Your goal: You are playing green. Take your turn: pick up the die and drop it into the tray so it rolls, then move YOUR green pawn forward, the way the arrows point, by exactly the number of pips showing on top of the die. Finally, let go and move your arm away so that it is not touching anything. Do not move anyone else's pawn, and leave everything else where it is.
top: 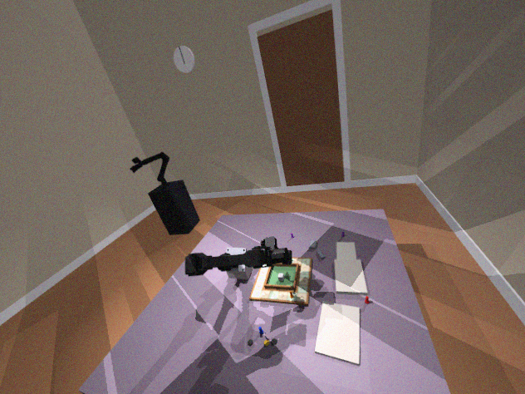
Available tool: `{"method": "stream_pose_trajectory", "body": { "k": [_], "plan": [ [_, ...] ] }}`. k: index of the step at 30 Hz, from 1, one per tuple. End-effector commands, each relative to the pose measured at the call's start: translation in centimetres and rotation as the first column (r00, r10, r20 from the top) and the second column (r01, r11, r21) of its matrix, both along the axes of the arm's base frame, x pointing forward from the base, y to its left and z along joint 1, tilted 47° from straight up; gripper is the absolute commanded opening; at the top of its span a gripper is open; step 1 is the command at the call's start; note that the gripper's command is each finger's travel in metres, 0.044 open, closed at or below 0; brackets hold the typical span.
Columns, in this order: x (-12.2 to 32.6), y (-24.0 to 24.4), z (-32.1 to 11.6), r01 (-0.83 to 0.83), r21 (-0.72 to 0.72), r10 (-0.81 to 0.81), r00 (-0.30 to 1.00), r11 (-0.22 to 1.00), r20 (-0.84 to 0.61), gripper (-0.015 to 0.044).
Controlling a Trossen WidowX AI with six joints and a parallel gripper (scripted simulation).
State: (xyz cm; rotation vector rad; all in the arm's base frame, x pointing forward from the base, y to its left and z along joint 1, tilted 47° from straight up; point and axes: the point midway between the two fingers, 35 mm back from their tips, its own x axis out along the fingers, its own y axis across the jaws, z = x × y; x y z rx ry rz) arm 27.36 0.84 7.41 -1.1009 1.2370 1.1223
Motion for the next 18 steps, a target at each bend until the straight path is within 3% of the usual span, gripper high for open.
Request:
{"method": "stream_pose_trajectory", "body": {
  "k": [1, 4, 8, 12, 14, 16, 18],
  "plan": [
    [-0.1, 0.1, -0.4, 0.017, -0.060, -0.019, 0.999, 0.998, -0.031, 0.0440],
    [-0.6, -0.7, -2.7, 0.028, -0.346, -0.074, 0.990, 0.938, -0.122, 0.0440],
    [-0.2, -1.3, -4.2, -0.021, -0.695, -0.069, 0.992, 0.719, -0.102, 0.0440],
    [0.1, -1.2, -4.3, -0.029, -0.744, -0.052, 0.995, 0.668, -0.086, 0.0440],
    [-0.7, -1.2, -4.8, -0.048, -0.692, -0.063, 0.989, 0.720, -0.133, 0.0440],
    [-0.6, -1.0, -5.0, 0.014, -0.700, -0.108, 0.990, 0.714, -0.091, 0.0387],
    [-0.1, -0.6, -5.7, 0.181, -0.707, -0.228, 0.973, 0.683, 0.029, 0.0335]
  ]
}}
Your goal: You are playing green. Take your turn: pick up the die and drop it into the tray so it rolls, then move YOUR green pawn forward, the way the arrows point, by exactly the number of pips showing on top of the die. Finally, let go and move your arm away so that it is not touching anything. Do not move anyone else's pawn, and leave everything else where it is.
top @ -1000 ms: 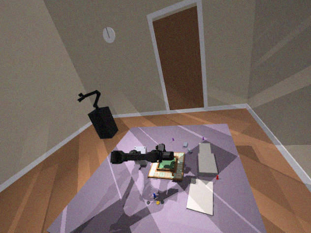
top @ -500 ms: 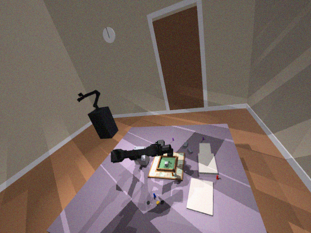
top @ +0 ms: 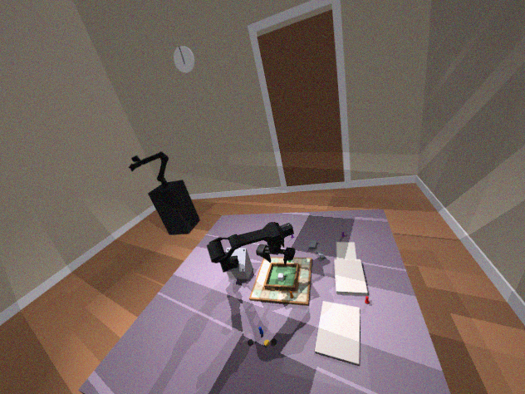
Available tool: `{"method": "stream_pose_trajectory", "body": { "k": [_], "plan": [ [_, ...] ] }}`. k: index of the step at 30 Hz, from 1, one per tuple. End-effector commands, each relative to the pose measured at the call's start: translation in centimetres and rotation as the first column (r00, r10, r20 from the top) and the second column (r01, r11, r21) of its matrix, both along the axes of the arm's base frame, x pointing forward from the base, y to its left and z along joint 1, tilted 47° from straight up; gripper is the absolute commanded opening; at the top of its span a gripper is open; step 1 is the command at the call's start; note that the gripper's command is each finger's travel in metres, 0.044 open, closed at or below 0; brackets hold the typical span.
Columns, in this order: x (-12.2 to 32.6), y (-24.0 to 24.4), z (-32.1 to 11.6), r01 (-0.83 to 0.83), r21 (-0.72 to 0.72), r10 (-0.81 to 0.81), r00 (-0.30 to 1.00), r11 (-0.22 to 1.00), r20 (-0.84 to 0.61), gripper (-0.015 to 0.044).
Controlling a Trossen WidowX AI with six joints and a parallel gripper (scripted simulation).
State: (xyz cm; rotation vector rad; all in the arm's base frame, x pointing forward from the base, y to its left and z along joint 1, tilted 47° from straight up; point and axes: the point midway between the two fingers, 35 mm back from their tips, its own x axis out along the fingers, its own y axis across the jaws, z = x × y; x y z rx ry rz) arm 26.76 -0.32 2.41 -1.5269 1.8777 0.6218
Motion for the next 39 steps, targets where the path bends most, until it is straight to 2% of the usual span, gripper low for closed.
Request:
{"method": "stream_pose_trajectory", "body": {
  "k": [1, 5, 8, 12, 16, 19, 21, 39],
  "plan": [
    [0.7, 0.8, -1.1, 0.161, -0.017, -0.156, 0.975, 0.987, 0.159, 0.0309],
    [1.5, 1.7, -2.7, 0.414, 0.005, -0.379, 0.829, 0.910, 0.411, 0.0204],
    [2.0, 2.4, -3.9, 0.570, 0.067, -0.501, 0.653, 0.819, 0.568, 0.0200],
    [2.5, 3.3, -5.5, 0.720, 0.196, -0.596, 0.355, 0.666, 0.720, 0.0200],
    [3.0, 4.2, -7.3, 0.790, 0.360, -0.606, 0.018, 0.497, 0.795, 0.0200],
    [3.2, 4.9, -8.7, 0.784, 0.495, -0.560, -0.235, 0.374, 0.795, 0.0200],
    [3.3, 5.2, -9.2, 0.768, 0.552, -0.528, -0.337, 0.325, 0.779, 0.0200],
    [3.3, 5.4, -9.4, 0.765, 0.559, -0.524, -0.350, 0.319, 0.777, 0.0200]
  ]
}}
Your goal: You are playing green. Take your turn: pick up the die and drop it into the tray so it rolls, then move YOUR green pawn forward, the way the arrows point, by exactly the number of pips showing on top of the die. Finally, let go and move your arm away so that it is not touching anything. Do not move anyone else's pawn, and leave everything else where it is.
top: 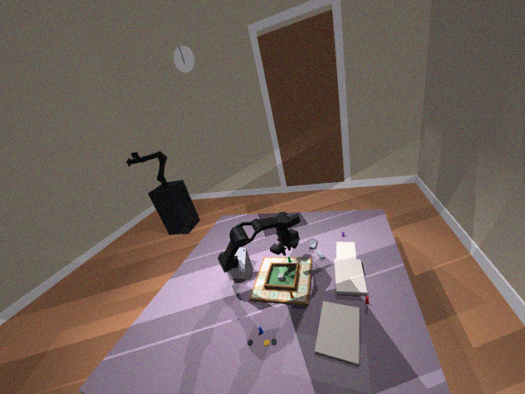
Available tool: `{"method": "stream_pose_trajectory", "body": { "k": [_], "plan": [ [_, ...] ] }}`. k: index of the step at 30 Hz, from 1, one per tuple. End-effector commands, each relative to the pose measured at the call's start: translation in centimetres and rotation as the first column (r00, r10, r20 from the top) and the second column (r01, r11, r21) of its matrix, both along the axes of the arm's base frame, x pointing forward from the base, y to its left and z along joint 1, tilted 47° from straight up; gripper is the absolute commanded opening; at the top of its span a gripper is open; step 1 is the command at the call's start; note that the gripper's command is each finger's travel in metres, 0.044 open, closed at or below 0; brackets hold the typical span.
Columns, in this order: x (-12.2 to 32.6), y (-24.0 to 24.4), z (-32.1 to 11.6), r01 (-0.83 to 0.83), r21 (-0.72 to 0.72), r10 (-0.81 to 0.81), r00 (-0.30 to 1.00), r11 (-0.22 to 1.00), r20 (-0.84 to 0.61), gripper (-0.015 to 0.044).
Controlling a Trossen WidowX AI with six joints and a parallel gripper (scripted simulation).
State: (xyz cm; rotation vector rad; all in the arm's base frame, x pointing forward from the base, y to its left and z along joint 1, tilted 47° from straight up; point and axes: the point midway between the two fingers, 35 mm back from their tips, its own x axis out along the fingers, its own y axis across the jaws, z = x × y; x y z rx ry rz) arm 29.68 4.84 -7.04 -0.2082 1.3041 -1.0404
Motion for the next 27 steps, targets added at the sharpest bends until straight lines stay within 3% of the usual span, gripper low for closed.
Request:
{"method": "stream_pose_trajectory", "body": {
  "k": [1, 27],
  "plan": [
    [0.3, 0.1, -0.1, 0.003, 0.000, -0.003, 1.000, 1.000, 0.019, 0.0200],
    [0.0, -3.1, -3.2, 0.003, -0.001, -0.003, 1.000, 1.000, 0.020, 0.0200]
  ]
}}
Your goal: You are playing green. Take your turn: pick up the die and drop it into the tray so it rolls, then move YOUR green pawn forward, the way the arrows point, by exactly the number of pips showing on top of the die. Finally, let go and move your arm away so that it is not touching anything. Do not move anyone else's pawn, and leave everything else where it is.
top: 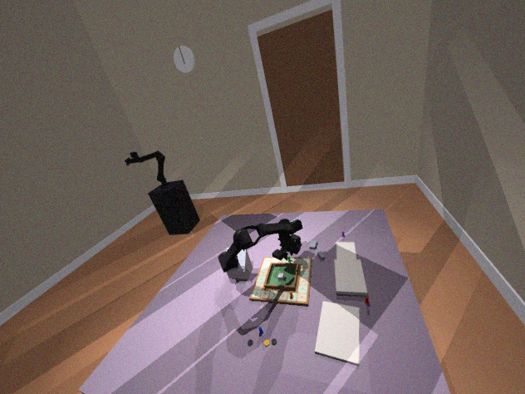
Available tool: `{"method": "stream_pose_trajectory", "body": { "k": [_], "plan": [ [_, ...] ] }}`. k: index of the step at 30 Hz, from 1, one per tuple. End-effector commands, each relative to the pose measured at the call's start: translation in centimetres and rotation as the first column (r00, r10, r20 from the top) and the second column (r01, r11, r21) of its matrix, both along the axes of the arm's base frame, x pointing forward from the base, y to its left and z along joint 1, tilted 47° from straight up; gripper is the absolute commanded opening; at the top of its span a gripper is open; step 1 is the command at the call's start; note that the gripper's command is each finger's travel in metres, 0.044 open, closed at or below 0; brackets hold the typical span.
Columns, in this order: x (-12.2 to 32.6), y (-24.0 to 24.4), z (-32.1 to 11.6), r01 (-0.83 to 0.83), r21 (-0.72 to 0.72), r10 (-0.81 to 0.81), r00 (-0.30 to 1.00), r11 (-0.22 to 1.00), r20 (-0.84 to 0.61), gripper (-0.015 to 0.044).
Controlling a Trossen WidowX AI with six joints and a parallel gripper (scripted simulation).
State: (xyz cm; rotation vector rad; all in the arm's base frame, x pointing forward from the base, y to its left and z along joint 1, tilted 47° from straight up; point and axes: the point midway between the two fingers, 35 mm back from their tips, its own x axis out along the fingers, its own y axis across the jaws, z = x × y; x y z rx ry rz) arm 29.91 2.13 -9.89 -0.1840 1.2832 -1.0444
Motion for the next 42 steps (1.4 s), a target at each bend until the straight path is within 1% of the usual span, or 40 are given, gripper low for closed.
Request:
{"method": "stream_pose_trajectory", "body": {
  "k": [1, 8, 13, 23, 27, 42],
  "plan": [
    [-0.3, -0.5, -0.4, -0.006, -0.006, 0.006, 1.000, 1.000, -0.008, 0.0200],
    [-0.4, -1.2, -1.0, -0.006, -0.006, 0.005, 1.000, 1.000, -0.008, 0.0200],
    [-0.4, -1.2, -1.0, -0.006, -0.006, 0.005, 1.000, 1.000, -0.008, 0.0069],
    [-0.4, -1.2, -1.0, -0.006, -0.006, 0.005, 1.000, 1.000, -0.008, 0.0002],
    [-0.1, -0.5, -0.4, -0.006, -0.005, 0.006, 1.000, 1.000, -0.008, 0.0000],
    [0.9, 6.7, 6.7, -0.007, 0.001, 0.007, 1.000, 1.000, -0.009, 0.0000]
  ]
}}
